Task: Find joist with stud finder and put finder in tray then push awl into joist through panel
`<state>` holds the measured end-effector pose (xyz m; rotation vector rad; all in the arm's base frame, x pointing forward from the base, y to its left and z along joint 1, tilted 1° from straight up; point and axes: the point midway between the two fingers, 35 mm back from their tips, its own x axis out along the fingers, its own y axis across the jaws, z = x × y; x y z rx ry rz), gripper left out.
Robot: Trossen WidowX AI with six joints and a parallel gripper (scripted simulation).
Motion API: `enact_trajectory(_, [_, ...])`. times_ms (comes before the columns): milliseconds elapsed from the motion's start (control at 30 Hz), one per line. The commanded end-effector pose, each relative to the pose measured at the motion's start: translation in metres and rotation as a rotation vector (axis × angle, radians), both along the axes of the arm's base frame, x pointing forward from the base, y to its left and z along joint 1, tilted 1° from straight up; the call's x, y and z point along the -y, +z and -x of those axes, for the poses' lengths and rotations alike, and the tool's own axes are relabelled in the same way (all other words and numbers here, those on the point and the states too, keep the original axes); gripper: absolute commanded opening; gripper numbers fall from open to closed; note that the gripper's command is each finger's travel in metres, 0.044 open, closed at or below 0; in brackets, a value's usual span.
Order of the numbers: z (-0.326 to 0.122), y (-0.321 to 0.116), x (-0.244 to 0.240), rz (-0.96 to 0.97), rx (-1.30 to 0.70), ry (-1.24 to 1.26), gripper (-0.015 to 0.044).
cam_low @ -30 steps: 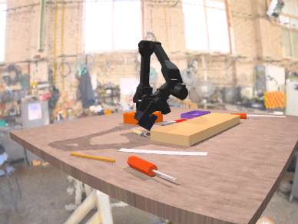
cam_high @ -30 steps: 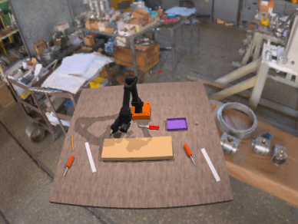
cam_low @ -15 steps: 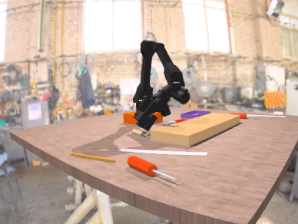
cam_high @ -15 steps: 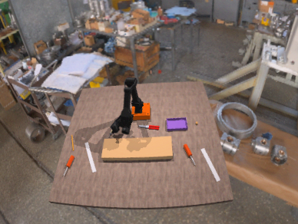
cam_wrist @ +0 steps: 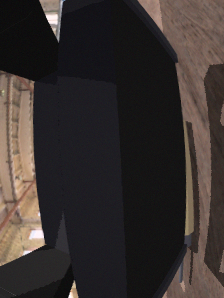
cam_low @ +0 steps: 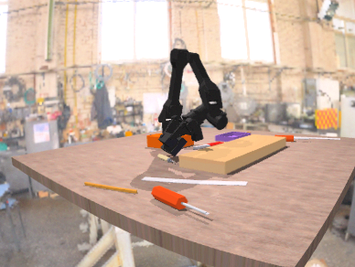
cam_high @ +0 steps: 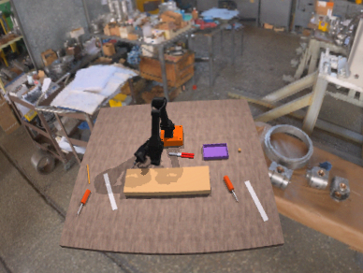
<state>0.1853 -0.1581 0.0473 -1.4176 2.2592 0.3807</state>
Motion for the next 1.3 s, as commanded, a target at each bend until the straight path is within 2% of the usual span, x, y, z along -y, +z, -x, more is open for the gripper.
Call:
enact_trajectory(0, [-0.001,0.001,0.001,0.031,-0.009,0.004,0.0])
enact_trajectory(300, [-0.001,0.0,-0.001,0.043,-0.018,0.005,0.0])
enact_trajectory(633, [-0.008,0.021,-0.013,0.089,-0.031,0.025,0.0])
enact_trajectory(1267, [-0.01,-0.006,-0.014,0.078,-0.03,0.022,0.0])
